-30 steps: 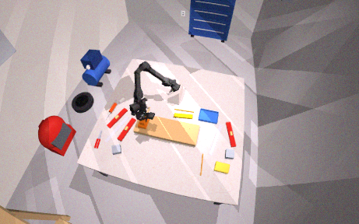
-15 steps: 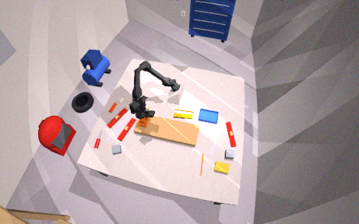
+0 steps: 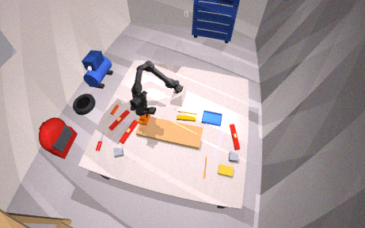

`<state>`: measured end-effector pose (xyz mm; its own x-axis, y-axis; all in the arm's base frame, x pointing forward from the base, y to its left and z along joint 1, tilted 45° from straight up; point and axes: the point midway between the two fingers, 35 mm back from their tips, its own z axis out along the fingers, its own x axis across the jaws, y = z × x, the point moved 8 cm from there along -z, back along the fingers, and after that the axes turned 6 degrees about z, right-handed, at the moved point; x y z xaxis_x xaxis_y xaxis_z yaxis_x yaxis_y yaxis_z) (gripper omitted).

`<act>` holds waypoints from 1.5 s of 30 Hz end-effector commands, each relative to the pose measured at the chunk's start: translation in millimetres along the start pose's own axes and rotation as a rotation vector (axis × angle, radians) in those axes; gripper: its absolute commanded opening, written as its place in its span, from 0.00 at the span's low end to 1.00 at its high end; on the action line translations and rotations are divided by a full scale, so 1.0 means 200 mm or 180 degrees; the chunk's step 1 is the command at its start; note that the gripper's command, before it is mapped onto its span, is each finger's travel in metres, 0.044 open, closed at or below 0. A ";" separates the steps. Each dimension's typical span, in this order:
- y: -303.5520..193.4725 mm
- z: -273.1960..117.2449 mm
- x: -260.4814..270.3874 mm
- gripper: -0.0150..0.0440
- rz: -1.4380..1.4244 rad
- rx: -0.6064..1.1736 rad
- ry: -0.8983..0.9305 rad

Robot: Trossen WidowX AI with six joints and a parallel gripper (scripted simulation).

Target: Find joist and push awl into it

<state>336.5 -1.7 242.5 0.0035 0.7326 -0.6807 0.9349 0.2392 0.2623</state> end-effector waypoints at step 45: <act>-0.47 -0.20 1.95 0.25 -0.3426 -0.0157 0.1383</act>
<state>257.4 270.3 -0.5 -0.8766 0.3568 -0.3230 0.4428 0.8608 -0.2508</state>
